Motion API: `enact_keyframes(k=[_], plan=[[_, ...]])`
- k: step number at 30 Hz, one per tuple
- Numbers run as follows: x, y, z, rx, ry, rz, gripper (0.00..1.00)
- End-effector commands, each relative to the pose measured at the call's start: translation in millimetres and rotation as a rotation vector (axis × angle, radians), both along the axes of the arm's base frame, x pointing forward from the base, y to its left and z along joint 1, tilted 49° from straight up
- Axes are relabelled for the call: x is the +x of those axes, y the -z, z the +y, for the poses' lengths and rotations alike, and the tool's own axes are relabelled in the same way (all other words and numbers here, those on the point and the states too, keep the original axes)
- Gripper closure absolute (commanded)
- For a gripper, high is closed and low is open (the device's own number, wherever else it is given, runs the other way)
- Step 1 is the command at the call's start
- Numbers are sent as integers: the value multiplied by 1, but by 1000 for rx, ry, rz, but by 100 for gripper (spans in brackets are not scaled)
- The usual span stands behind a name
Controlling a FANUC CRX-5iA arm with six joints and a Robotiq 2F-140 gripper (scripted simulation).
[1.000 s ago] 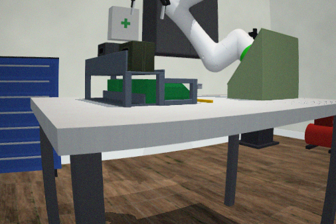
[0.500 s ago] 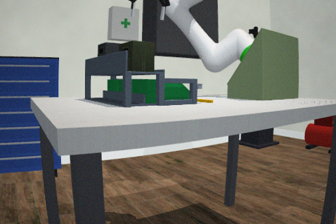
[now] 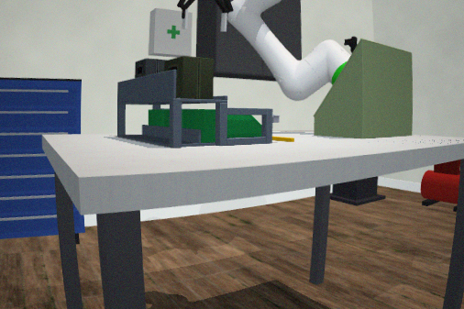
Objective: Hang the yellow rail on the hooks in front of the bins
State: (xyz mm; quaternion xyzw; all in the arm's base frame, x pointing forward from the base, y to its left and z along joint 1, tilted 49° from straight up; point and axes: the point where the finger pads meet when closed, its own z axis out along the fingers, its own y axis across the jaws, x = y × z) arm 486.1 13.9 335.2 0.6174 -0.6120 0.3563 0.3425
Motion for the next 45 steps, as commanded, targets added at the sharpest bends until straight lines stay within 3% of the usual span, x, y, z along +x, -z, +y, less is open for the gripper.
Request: enact_keyframes(k=[1, 3, 15, 20, 32, 37, 45], plan=[[-2, 9, -8, 53, -29, 96, 0], [-3, 15, -13, 92, -54, 160, 0], [-3, 15, -13, 92, -54, 160, 0], [-6, 30, -23, 198, -128, 313, 0], [-6, 30, -23, 198, -128, 313, 0], [-9, 43, -30, 308, -224, 449, 0], [-9, 43, -30, 308, -224, 449, 0]])
